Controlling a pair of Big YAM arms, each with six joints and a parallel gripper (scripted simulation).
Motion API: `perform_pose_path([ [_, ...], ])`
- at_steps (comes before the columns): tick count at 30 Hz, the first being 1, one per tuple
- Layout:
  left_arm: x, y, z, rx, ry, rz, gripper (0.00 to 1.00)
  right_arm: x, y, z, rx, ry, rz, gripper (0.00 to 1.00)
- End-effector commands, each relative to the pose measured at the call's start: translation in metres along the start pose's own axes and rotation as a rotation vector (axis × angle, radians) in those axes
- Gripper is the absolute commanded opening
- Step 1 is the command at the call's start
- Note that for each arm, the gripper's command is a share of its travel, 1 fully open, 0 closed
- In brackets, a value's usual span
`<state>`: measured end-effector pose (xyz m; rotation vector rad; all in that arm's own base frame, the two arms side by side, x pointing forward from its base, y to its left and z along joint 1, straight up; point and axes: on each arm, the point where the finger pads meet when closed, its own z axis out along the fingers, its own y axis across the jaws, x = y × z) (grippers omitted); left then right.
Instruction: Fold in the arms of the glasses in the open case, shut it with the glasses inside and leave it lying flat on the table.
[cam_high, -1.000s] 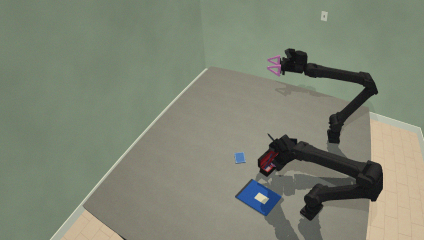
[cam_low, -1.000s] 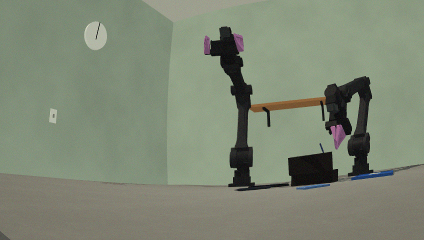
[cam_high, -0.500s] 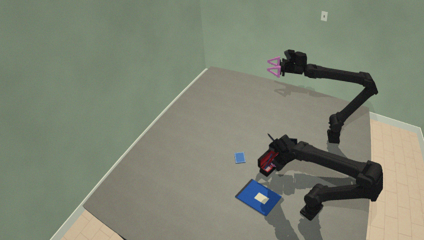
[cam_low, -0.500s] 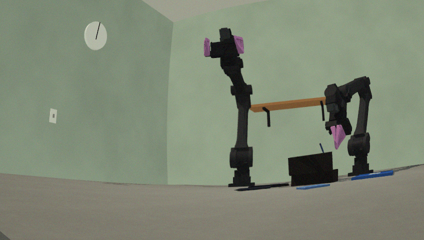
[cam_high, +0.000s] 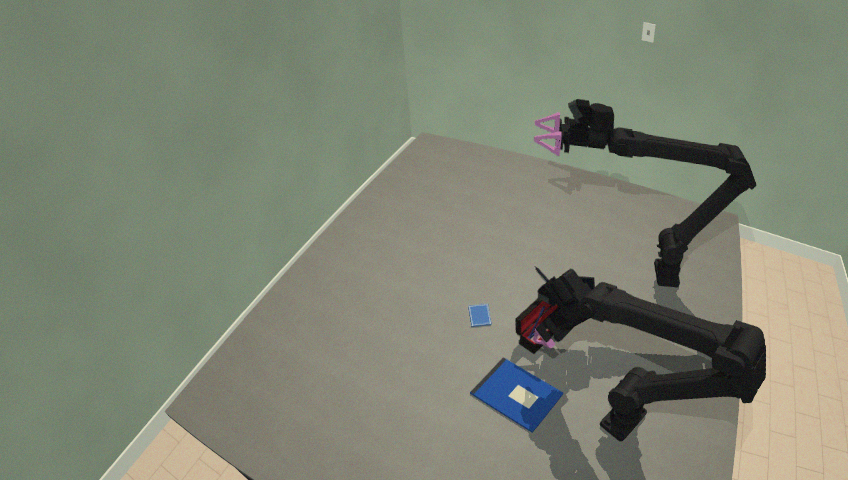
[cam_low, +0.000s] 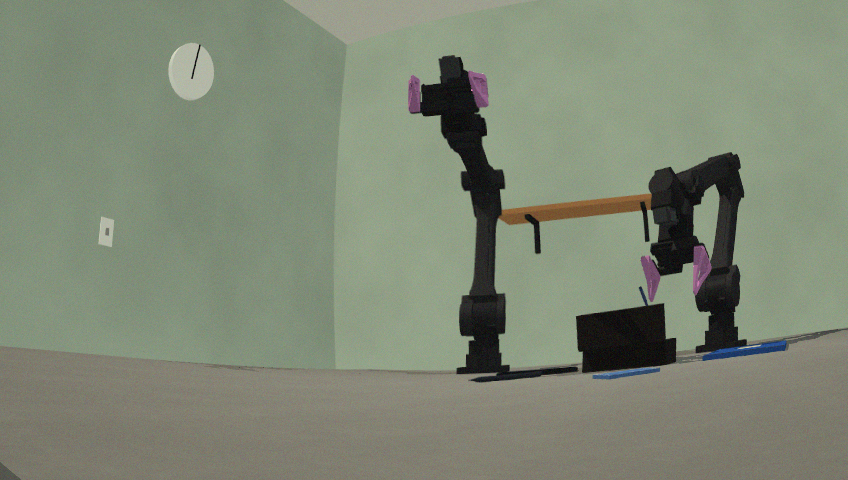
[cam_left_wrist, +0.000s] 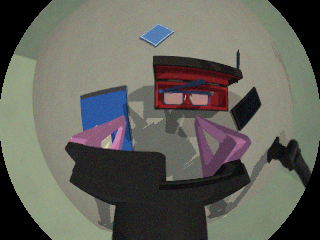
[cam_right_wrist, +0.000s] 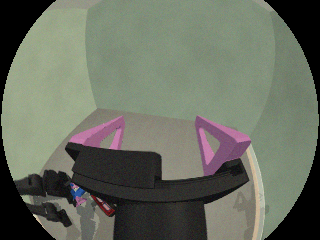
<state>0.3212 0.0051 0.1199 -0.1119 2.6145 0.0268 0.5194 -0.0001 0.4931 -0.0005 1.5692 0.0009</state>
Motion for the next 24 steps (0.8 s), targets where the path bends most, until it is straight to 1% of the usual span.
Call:
perform_pose_path([
  [1, -0.013, -0.003, -0.006, 0.006, -0.042, -0.005, 0.96, -0.018, 0.0, -0.001, 0.0, -0.03, 0.002, 1.0],
  [2, -0.013, -0.003, -0.006, 0.006, -0.042, -0.005, 0.96, -0.005, 0.0, -0.001, 0.001, -0.005, 0.004, 1.0],
  [3, -0.013, -0.003, -0.006, 0.006, -0.042, -0.005, 0.96, -0.003, -0.001, -0.001, 0.002, -0.002, 0.004, 1.0],
  [4, -0.013, -0.003, -0.006, 0.006, -0.042, -0.005, 0.96, -0.005, -0.001, -0.001, 0.002, -0.005, 0.004, 1.0],
  [5, -0.019, 0.002, -0.006, 0.0, -0.016, 0.017, 0.96, -0.009, -0.001, -0.001, 0.002, -0.013, 0.004, 1.0],
  [6, -0.025, 0.002, -0.009, 0.002, -0.019, 0.034, 0.96, -0.01, -0.001, -0.001, 0.002, -0.015, 0.004, 1.0],
  [15, -0.024, 0.005, -0.001, 0.048, 0.055, 0.241, 0.96, -0.01, -0.001, -0.001, 0.002, -0.015, 0.004, 1.0],
  [17, -0.024, 0.005, -0.001, 0.048, 0.055, 0.241, 0.96, -0.01, -0.001, -0.001, 0.002, -0.015, 0.004, 1.0],
  [24, -0.023, 0.008, 0.006, 0.101, 0.107, 0.366, 0.96, -0.01, -0.001, -0.001, 0.002, -0.015, 0.004, 1.0],
])
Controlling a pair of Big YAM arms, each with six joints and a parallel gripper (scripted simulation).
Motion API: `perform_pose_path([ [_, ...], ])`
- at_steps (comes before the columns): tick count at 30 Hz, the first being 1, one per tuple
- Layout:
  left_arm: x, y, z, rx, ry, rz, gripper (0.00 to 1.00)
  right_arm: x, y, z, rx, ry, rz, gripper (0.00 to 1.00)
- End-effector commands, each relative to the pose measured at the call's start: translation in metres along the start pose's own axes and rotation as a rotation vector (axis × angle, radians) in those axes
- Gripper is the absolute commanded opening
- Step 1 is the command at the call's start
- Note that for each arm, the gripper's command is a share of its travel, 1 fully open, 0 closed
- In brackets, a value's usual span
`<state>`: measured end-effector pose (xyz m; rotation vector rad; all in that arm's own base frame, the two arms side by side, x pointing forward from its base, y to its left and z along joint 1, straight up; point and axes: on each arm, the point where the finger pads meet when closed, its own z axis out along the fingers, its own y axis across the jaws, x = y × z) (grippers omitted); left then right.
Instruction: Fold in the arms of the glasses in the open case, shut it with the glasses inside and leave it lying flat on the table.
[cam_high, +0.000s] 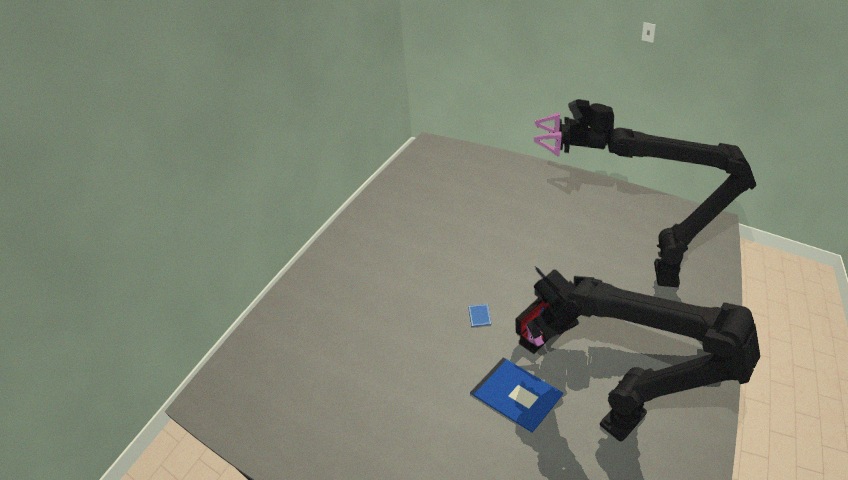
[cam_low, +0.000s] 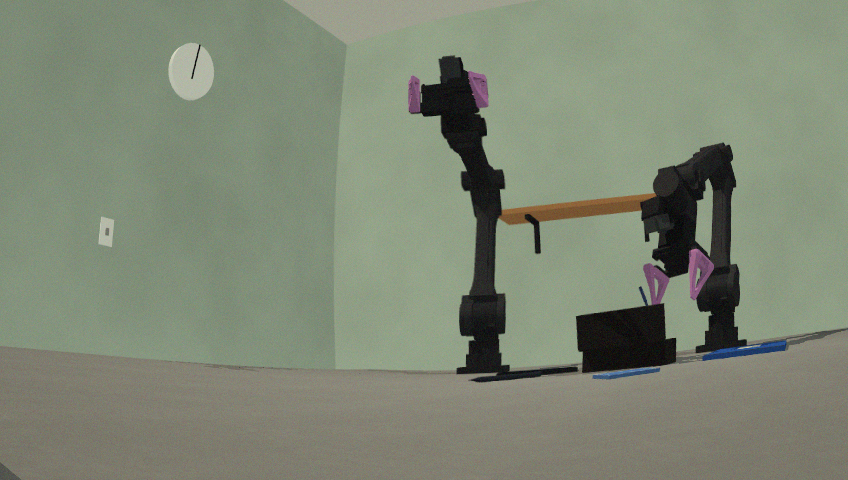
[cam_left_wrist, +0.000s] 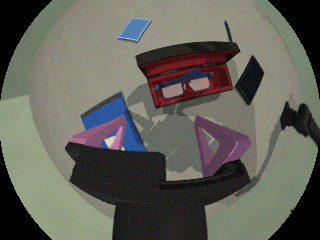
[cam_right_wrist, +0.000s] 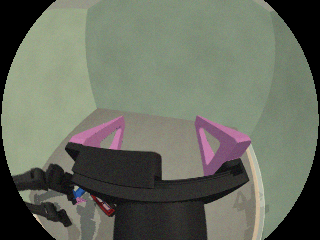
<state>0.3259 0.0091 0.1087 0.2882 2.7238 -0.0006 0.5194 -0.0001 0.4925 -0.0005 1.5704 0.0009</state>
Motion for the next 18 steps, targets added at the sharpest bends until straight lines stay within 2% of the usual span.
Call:
perform_pose_path([
  [1, -0.022, 0.01, -0.008, 0.013, -0.001, 0.109, 0.96, -0.01, -0.001, -0.001, 0.002, -0.016, 0.004, 1.0],
  [18, -0.02, 0.018, 0.006, 0.155, 0.064, 0.367, 0.96, -0.01, -0.001, -0.001, 0.002, -0.016, 0.004, 1.0],
])
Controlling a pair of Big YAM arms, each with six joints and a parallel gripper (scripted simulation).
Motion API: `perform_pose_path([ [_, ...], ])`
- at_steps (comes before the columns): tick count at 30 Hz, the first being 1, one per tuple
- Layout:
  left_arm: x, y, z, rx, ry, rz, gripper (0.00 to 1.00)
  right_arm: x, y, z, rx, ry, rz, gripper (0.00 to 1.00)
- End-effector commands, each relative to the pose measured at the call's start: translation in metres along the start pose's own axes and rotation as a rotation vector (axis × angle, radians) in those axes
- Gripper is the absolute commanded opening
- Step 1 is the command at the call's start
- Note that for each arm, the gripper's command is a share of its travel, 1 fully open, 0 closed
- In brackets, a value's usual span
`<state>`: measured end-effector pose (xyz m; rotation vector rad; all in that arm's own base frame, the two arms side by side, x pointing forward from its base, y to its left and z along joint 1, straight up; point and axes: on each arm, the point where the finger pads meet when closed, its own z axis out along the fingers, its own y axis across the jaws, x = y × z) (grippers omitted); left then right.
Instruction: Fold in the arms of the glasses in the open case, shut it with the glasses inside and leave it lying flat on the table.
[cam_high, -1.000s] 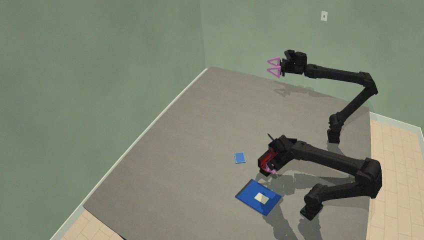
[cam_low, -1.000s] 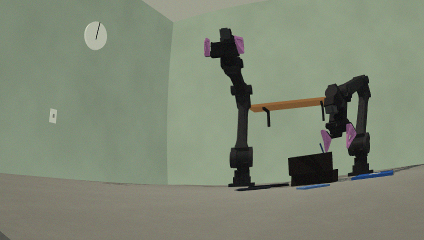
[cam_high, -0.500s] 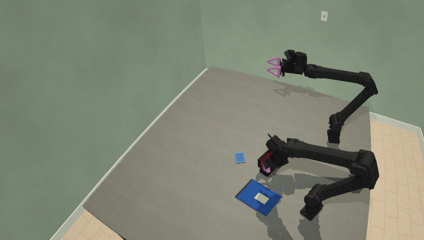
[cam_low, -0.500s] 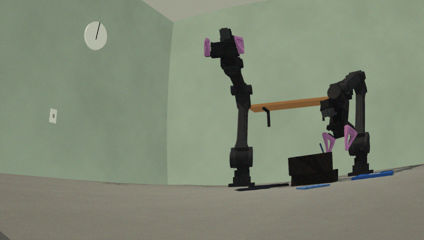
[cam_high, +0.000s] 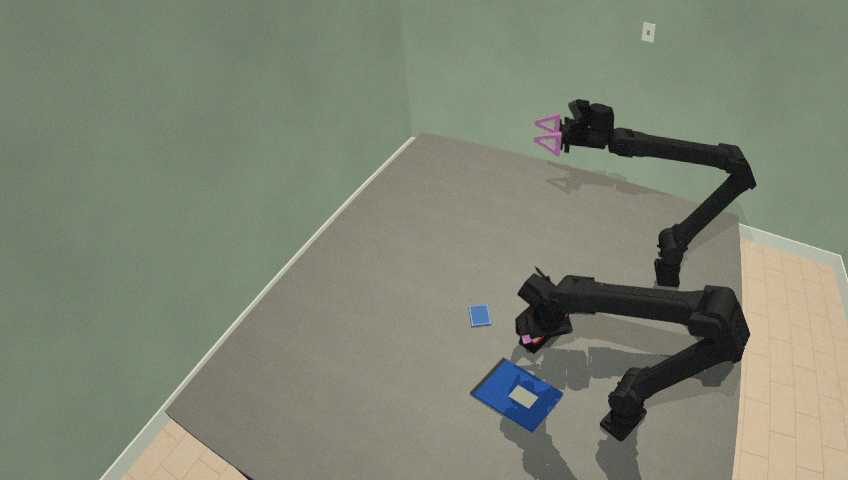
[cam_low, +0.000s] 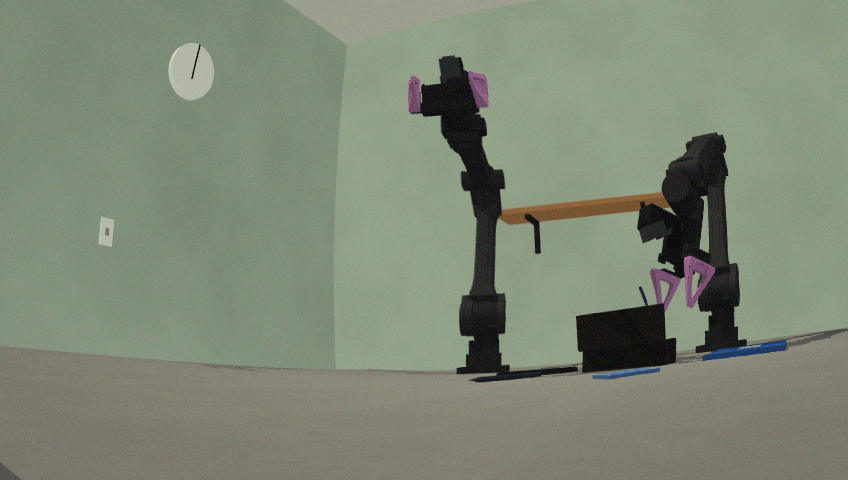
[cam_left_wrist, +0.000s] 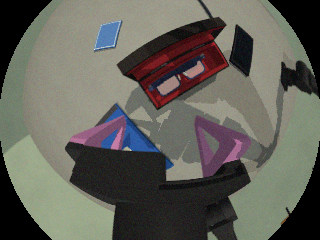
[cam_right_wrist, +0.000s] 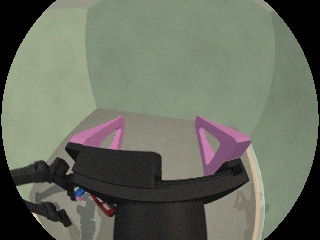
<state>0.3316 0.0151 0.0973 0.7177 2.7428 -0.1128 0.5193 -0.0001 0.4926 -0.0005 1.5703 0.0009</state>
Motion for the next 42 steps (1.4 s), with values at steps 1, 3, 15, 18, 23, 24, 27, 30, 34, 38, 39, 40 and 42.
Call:
perform_pose_path([
  [1, -0.016, 0.015, -0.009, 0.014, -0.007, 0.109, 0.96, -0.01, -0.001, -0.001, 0.002, -0.016, 0.004, 1.0],
  [3, -0.015, 0.016, -0.008, 0.035, -0.004, 0.143, 0.96, -0.01, -0.001, -0.001, 0.002, -0.016, 0.004, 1.0],
  [15, -0.013, 0.023, 0.0, 0.135, -0.008, 0.304, 0.96, -0.01, -0.001, -0.001, 0.002, -0.016, 0.004, 1.0],
  [18, -0.013, 0.025, 0.002, 0.166, -0.014, 0.351, 0.96, -0.01, -0.001, -0.001, 0.002, -0.016, 0.004, 1.0],
  [23, -0.012, 0.029, 0.005, 0.216, -0.032, 0.429, 0.96, -0.01, -0.001, -0.001, 0.002, -0.016, 0.004, 1.0],
  [24, -0.012, 0.029, 0.006, 0.225, -0.036, 0.444, 0.96, -0.01, -0.001, -0.001, 0.002, -0.016, 0.004, 1.0],
  [27, -0.012, 0.03, 0.006, 0.234, -0.042, 0.46, 0.96, -0.01, -0.001, -0.001, 0.002, -0.016, 0.004, 1.0],
  [30, -0.011, 0.032, 0.008, 0.26, -0.057, 0.501, 0.96, -0.01, -0.001, -0.001, 0.002, -0.016, 0.004, 1.0],
  [34, -0.01, 0.036, 0.01, 0.293, -0.078, 0.547, 0.96, -0.01, -0.001, -0.001, 0.002, -0.016, 0.004, 1.0],
  [38, -0.01, 0.038, 0.012, 0.321, -0.102, 0.592, 0.96, -0.01, -0.001, -0.001, 0.002, -0.016, 0.004, 1.0],
  [39, -0.01, 0.039, 0.013, 0.328, -0.108, 0.603, 0.96, -0.01, -0.001, -0.001, 0.002, -0.016, 0.004, 1.0],
  [40, -0.01, 0.04, 0.013, 0.334, -0.114, 0.614, 0.96, -0.01, -0.001, -0.001, 0.002, -0.016, 0.004, 1.0],
  [42, -0.01, 0.041, 0.013, 0.341, -0.12, 0.624, 0.96, -0.01, -0.001, -0.001, 0.002, -0.016, 0.004, 1.0],
])
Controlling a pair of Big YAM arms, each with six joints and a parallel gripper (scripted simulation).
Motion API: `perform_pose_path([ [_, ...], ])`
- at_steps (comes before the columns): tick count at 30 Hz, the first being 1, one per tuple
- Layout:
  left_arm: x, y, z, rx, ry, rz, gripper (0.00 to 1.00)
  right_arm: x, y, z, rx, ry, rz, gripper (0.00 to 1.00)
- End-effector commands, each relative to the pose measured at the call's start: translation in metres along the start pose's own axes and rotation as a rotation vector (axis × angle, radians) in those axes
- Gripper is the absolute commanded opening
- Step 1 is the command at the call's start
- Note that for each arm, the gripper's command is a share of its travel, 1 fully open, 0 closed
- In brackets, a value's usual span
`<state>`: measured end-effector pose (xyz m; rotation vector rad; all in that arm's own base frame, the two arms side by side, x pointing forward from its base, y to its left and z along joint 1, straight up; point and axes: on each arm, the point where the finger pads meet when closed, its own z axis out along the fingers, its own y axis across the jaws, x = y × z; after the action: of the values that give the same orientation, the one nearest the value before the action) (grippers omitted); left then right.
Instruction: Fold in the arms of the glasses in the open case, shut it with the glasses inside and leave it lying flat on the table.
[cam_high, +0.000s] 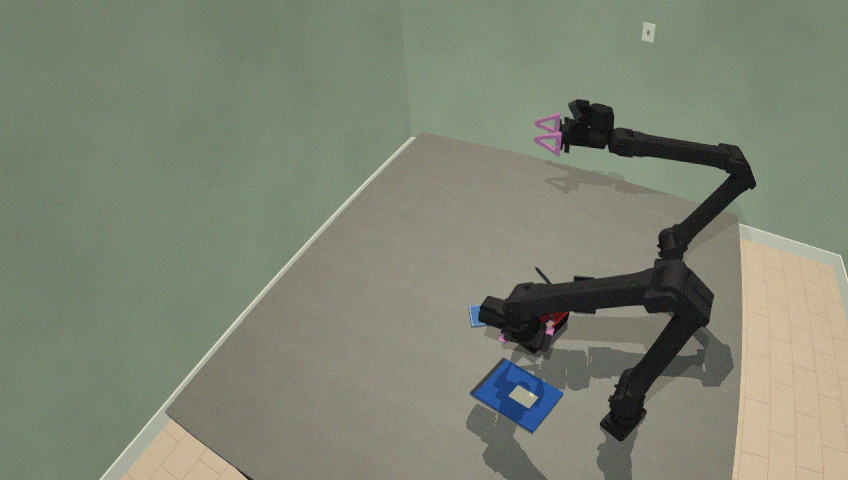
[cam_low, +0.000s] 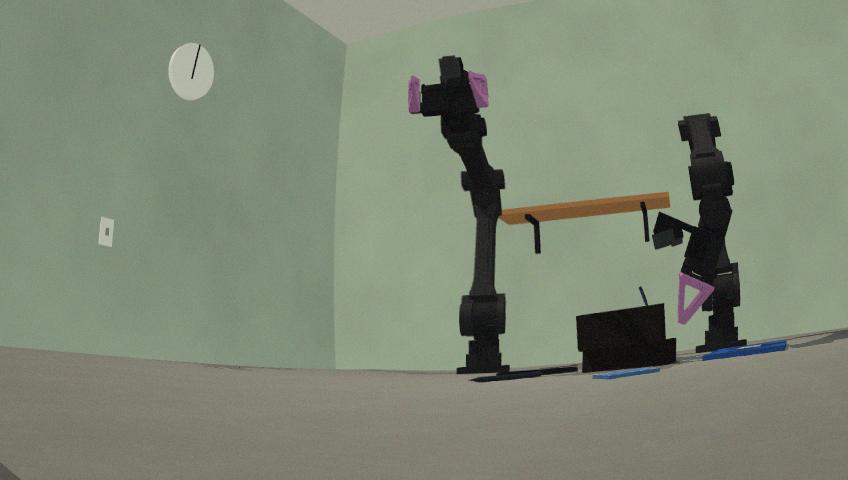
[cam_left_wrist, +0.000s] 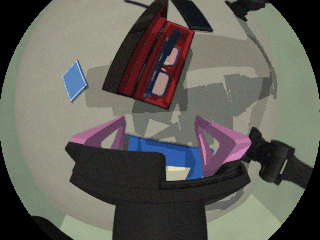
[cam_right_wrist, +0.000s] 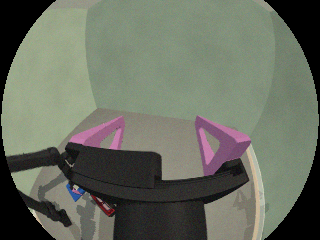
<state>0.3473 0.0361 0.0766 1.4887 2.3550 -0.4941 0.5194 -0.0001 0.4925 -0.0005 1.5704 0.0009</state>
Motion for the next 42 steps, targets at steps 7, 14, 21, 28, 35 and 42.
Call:
perform_pose_path([
  [7, -0.001, 0.02, -0.011, 0.014, -0.046, 0.14, 0.96, -0.01, -0.001, -0.001, 0.002, -0.016, 0.004, 1.0],
  [14, 0.003, 0.025, -0.01, 0.04, -0.094, 0.221, 0.96, -0.01, -0.001, -0.001, 0.002, -0.016, 0.004, 1.0],
  [21, 0.005, 0.028, -0.01, 0.053, -0.132, 0.281, 0.96, -0.01, -0.001, -0.001, 0.002, -0.016, 0.004, 1.0],
  [28, 0.01, 0.035, -0.01, 0.063, -0.194, 0.37, 0.96, -0.01, -0.001, -0.001, 0.002, -0.016, 0.004, 1.0],
  [35, 0.011, 0.037, -0.011, 0.066, -0.222, 0.386, 0.96, -0.01, -0.001, -0.001, 0.002, -0.016, 0.004, 1.0],
  [42, 0.012, 0.027, 0.008, 0.087, -0.224, 0.336, 0.96, -0.01, -0.001, -0.001, 0.002, -0.016, 0.004, 1.0],
])
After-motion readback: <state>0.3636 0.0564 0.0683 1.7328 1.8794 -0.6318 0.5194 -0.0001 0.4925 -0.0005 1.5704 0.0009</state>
